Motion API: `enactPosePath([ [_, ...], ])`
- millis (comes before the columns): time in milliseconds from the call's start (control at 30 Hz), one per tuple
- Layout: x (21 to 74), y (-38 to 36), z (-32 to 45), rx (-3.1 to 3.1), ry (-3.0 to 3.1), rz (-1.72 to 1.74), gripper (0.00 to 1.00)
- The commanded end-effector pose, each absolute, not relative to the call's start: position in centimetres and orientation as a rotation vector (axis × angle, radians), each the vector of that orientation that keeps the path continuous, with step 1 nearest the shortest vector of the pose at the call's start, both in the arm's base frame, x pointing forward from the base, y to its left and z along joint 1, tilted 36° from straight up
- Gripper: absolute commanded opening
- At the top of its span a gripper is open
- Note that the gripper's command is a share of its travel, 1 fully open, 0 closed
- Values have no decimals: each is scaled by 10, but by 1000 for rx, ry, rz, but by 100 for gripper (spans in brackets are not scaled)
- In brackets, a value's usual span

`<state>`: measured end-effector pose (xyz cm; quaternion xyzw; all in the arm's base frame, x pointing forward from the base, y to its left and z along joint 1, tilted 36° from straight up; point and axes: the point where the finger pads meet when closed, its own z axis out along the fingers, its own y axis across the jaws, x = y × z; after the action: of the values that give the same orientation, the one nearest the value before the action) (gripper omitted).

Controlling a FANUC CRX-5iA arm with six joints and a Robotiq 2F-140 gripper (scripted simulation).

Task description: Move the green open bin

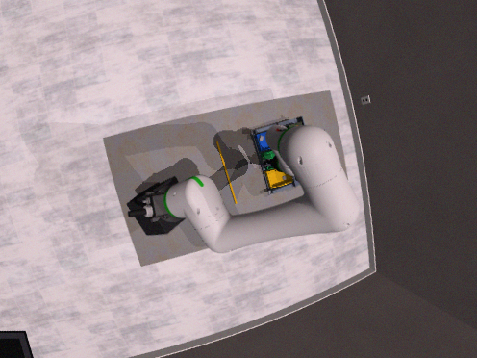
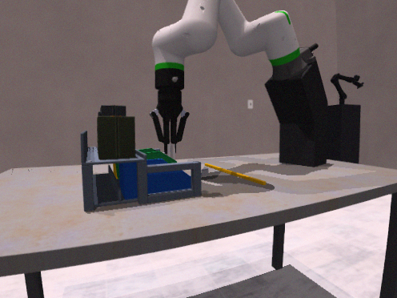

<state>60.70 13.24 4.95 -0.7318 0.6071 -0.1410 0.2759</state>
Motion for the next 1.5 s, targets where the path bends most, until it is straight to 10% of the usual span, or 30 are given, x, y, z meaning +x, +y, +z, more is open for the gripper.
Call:
enactPosePath([
  [0, 607, 132, 50, -1966, 1631, -379, 0],
  [1467, 574, 128, 24, -1966, 1631, -379, 0],
])
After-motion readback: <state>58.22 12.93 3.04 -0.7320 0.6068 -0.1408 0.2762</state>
